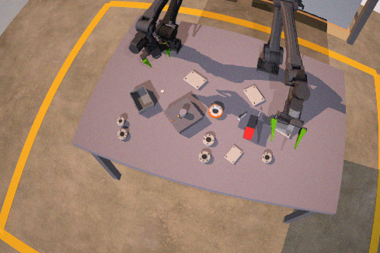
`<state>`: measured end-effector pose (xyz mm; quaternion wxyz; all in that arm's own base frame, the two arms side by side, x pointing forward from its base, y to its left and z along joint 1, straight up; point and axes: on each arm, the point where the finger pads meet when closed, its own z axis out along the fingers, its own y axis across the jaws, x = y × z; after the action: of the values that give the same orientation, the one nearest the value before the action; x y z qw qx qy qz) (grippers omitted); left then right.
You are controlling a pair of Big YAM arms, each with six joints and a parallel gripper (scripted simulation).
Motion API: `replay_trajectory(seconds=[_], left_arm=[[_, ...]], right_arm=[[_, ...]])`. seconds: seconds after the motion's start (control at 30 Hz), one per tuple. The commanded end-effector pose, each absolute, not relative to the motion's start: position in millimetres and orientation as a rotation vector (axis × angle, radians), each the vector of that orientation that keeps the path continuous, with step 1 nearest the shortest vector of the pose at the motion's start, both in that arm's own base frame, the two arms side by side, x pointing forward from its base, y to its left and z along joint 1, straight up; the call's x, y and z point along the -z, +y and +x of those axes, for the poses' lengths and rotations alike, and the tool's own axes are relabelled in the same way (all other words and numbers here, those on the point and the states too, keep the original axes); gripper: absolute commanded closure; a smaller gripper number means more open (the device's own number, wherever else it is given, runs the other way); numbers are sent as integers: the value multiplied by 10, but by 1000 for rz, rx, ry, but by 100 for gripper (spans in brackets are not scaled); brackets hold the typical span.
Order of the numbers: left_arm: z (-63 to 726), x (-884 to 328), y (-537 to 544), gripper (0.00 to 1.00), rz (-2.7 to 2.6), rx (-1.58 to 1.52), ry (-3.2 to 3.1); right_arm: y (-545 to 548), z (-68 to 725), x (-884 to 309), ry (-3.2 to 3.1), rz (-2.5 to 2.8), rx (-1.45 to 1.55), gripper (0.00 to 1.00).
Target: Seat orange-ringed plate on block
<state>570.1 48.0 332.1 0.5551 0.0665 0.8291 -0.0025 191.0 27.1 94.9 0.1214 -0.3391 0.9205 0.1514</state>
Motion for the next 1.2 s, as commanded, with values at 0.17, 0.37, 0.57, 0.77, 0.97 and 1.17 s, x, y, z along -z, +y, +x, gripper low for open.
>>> replay_trajectory(seconds=[0.17, 0.37, 0.57, 0.77, 0.97, 1.17], left_arm=[[5706, -3387, 480, 0, 158, 3, 1946], [5706, -3387, 480, 0, 158, 3, 1946], [5706, -3387, 480, 0, 158, 3, 1946], [5304, -3062, 321, 0, 205, 12, 2018], [3997, -2208, -24, 0, 268, 56, 2211], [3355, -1793, -196, 0, 263, 96, 2307]], right_arm=[[267, 1931, -972, 2682, -990, -437, 0], [267, 1931, -972, 2682, -990, -437, 0], [267, 1931, -972, 2682, -990, -437, 0], [440, 1868, -877, 2700, -892, -446, 0], [889, 1865, -820, 2620, -799, -427, 0], [1171, 1821, -793, 2551, -861, -424, 0]])
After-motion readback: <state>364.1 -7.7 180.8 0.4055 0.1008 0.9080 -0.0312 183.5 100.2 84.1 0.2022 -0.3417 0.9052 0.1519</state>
